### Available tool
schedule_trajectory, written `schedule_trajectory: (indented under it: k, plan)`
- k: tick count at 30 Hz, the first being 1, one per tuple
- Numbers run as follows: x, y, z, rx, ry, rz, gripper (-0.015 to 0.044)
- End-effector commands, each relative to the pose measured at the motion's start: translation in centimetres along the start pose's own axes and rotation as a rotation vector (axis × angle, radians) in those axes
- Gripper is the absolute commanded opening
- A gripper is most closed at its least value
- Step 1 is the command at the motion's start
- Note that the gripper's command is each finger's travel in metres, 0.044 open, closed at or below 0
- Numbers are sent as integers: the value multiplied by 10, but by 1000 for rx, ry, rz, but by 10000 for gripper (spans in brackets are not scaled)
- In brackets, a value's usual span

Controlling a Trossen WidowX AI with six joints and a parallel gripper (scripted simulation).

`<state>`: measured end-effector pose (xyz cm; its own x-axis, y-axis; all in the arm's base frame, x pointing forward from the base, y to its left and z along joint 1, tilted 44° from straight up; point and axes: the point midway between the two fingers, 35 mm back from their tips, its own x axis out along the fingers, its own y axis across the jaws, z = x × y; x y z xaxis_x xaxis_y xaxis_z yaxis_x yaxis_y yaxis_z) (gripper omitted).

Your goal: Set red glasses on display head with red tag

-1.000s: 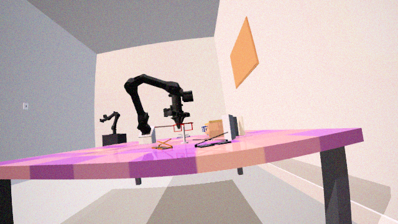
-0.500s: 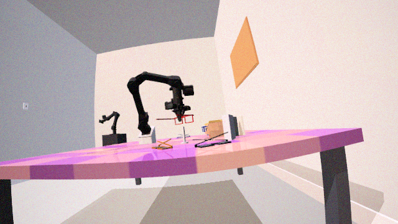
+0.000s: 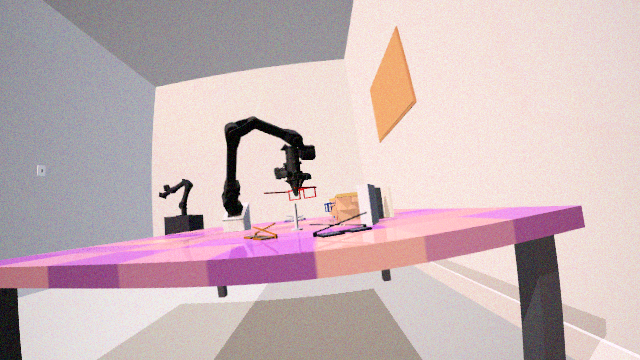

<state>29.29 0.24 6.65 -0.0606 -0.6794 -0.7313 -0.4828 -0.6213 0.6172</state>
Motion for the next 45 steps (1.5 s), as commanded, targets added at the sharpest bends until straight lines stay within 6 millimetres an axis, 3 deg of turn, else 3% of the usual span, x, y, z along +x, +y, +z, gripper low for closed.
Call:
schedule_trajectory:
  k: [1, 7, 45]
  plan:
    - [2, -23, 15, 2, -5, 4, 0]
    - [4, -47, 34, 5, -2, 12, 0]
    - [39, -50, 31, 4, -3, 9, 0]
